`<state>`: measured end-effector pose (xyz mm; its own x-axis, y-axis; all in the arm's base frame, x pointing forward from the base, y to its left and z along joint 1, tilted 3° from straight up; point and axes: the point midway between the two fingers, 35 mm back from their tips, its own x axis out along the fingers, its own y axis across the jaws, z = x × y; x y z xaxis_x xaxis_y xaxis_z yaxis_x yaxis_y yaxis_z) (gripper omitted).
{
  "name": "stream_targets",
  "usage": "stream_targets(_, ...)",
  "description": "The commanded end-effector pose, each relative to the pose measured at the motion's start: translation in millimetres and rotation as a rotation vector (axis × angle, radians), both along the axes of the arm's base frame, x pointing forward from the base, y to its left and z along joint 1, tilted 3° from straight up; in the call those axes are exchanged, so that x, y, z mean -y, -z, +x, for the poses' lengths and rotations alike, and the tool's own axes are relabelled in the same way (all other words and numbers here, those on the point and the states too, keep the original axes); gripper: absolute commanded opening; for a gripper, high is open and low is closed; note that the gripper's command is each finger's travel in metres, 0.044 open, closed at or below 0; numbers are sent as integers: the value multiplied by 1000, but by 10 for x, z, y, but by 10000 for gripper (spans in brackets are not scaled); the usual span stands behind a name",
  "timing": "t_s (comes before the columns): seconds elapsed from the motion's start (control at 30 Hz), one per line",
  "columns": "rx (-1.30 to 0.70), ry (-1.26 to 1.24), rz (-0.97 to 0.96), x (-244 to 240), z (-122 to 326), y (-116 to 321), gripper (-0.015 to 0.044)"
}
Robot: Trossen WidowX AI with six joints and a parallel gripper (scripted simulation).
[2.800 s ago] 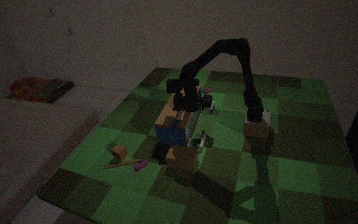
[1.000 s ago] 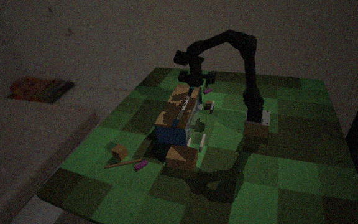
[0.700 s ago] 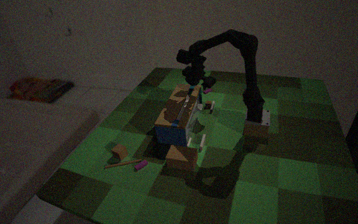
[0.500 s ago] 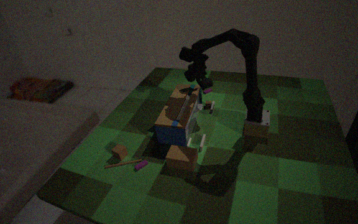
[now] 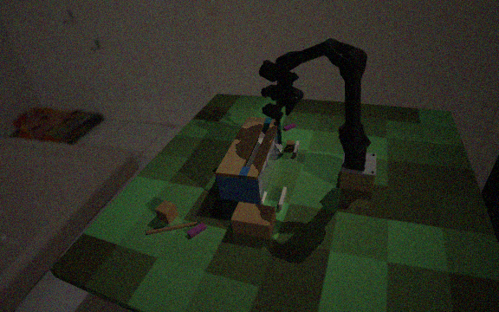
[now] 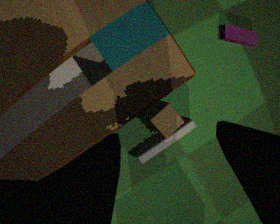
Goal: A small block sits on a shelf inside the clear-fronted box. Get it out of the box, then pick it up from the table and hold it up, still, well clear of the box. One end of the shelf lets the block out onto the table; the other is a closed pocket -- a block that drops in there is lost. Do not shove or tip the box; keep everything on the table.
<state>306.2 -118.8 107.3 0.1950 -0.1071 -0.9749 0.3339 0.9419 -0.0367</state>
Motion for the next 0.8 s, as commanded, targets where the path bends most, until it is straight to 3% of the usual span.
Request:
stream_targets(0.0,137,894,307,106,-88,-16,285)
stream_targets(0.77,98,2468,894,247,-218,-83,285)
